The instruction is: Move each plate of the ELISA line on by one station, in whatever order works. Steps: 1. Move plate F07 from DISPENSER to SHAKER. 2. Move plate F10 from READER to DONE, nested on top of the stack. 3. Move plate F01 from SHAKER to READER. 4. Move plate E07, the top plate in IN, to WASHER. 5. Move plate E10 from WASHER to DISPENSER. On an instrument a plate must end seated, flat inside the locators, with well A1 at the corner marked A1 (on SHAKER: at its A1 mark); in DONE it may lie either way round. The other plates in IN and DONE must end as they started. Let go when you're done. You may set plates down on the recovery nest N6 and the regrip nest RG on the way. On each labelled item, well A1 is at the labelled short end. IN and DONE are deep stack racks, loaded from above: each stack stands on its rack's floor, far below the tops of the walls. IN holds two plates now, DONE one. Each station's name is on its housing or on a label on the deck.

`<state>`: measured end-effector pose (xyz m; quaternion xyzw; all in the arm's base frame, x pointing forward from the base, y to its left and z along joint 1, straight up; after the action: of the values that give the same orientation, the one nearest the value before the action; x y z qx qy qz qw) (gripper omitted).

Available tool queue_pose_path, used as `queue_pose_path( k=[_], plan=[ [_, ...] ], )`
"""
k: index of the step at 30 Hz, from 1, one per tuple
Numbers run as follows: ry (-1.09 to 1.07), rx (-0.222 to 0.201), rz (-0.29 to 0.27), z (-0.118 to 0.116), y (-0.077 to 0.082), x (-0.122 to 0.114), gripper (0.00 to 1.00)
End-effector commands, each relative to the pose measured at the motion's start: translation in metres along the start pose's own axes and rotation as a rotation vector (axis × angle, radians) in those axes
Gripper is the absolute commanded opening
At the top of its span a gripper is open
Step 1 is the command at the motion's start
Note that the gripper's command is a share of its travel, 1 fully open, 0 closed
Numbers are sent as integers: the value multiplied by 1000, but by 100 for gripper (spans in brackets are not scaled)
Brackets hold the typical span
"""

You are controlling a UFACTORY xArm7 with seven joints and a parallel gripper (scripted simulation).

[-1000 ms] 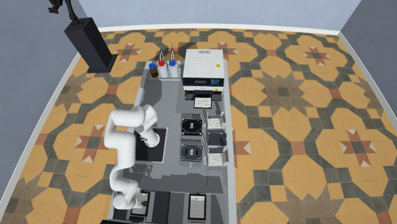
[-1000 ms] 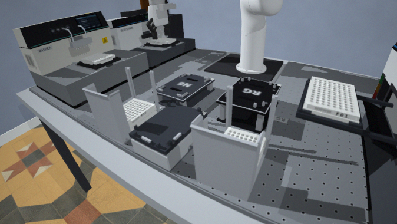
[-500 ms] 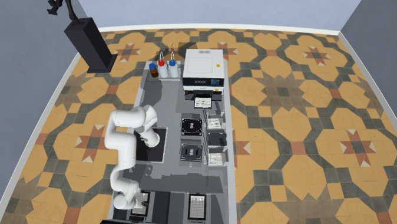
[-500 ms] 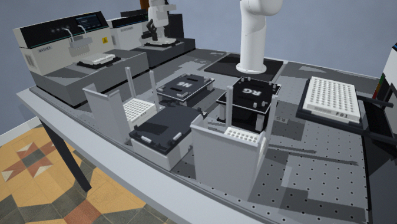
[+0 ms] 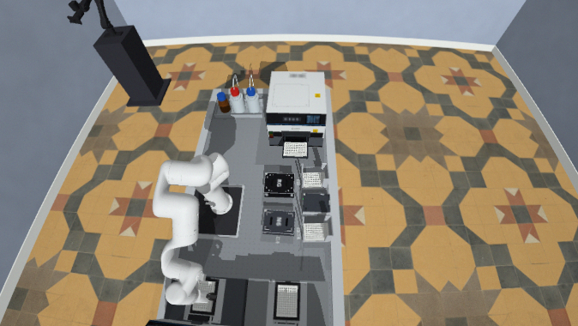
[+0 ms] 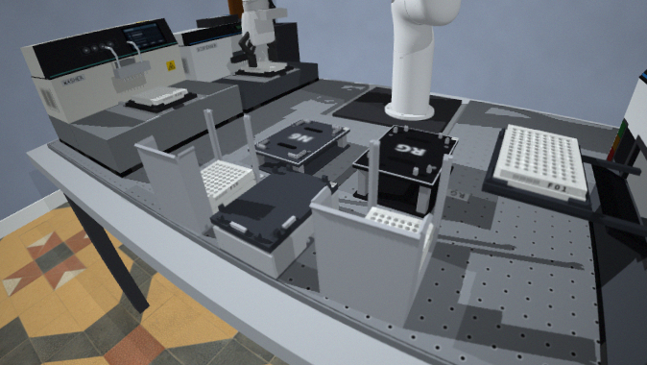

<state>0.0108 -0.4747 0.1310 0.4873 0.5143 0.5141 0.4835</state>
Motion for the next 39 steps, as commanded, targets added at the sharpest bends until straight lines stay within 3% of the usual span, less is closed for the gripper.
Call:
queue_pose_path(
  k=[1, 39],
  plan=[
    [0, 0, -4, 0, 0, -1, 100],
    [0, 0, -4, 0, -8, -1, 100]
  ],
)
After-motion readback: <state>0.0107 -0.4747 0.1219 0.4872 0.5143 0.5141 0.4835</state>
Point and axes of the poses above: the point where the finger pads meet when closed, its own y axis back along the fingers, its own z axis across the jaws, x = y × z, the point moved 3 cm from there along y, back along the fingers, and after that the axes turned 4 degrees about y, right-handed, at the moved point
